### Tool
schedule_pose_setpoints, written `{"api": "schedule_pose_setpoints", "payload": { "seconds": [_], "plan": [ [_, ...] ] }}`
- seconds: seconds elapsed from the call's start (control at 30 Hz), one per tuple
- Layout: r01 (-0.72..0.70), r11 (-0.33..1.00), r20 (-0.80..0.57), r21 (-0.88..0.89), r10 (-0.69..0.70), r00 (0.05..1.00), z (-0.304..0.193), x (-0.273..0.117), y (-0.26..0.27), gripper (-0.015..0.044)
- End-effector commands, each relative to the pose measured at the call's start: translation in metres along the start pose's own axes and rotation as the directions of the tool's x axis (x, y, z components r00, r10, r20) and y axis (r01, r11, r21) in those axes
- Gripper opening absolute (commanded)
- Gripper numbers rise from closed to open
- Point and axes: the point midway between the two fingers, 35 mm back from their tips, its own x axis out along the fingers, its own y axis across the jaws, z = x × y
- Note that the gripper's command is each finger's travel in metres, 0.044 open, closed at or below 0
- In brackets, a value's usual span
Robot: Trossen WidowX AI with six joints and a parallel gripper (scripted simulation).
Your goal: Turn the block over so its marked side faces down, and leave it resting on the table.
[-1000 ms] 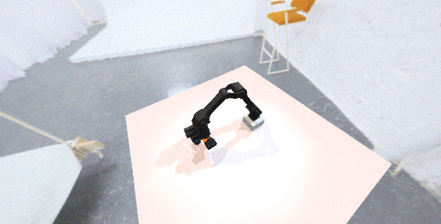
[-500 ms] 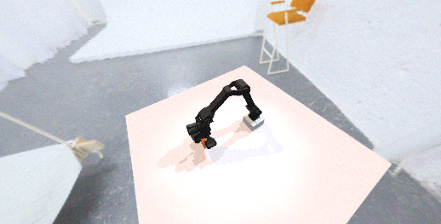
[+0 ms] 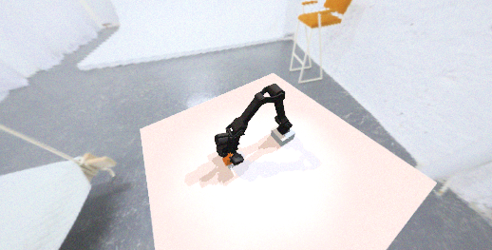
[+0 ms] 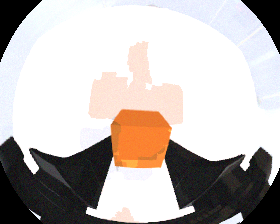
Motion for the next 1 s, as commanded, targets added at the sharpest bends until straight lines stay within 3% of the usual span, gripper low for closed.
{"api": "schedule_pose_setpoints", "payload": {
  "seconds": [0.0,0.37,0.97],
  "plan": [
    [-0.006,1.000,0.065,-0.001,0.006,0.998,-0.001,-0.003,0.001,0.0000],
    [-0.005,1.000,0.162,-0.003,0.005,0.987,-0.004,-0.005,0.001,0.0000],
    [-0.009,1.000,0.401,0.025,-0.002,0.916,-0.007,0.028,0.000,0.0000]
  ]
}}
